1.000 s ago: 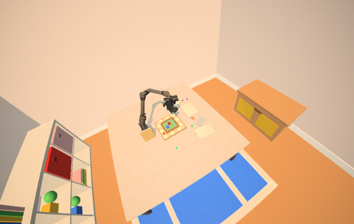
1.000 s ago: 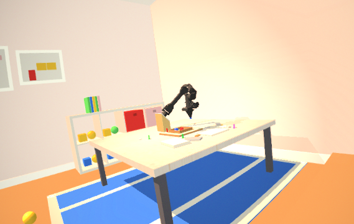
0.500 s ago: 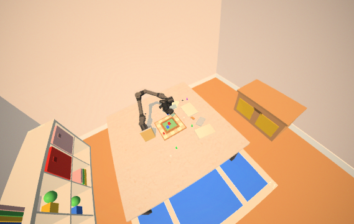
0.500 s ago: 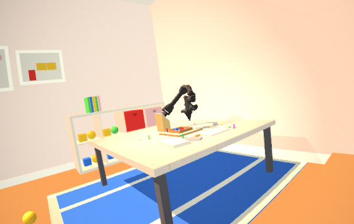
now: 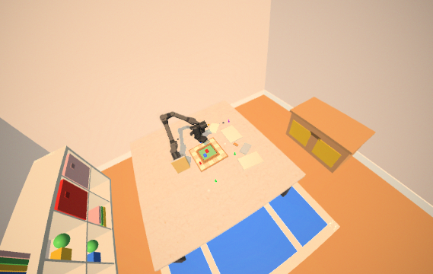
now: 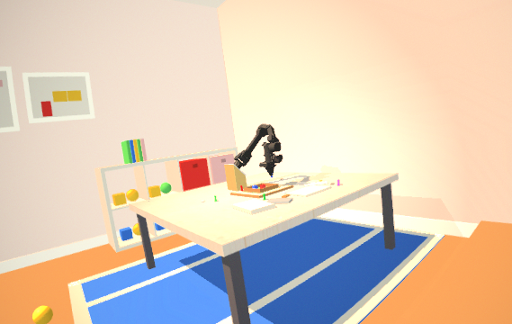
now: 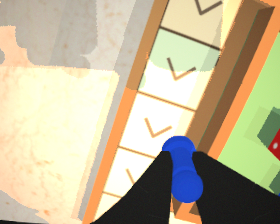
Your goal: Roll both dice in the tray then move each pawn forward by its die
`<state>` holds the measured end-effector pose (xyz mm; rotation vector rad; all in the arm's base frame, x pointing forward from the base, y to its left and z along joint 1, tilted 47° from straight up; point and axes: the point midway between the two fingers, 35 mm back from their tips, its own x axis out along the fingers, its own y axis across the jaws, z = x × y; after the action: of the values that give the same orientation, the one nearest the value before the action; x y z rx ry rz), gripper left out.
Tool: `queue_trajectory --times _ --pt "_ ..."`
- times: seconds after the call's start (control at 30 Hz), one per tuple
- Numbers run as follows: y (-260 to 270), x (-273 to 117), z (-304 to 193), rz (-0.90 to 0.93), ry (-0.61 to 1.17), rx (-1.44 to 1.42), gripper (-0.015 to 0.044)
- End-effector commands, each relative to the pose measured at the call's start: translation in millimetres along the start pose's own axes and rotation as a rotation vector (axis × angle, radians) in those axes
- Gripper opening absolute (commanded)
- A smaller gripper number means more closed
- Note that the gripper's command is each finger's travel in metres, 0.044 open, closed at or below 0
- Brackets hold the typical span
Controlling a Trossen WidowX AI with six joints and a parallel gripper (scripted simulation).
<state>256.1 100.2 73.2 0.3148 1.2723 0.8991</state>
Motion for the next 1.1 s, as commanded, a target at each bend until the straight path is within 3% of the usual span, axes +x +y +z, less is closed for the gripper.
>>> queue_trajectory --times 0.0,1.03,1.07 --pt "8 6 -12 0.01 -0.003 0.007 0.0" --pt "9 58 -13 0.013 -0.004 0.007 0.0" --pt "10 53 -10 0.015 -0.009 -0.003 0.0026"
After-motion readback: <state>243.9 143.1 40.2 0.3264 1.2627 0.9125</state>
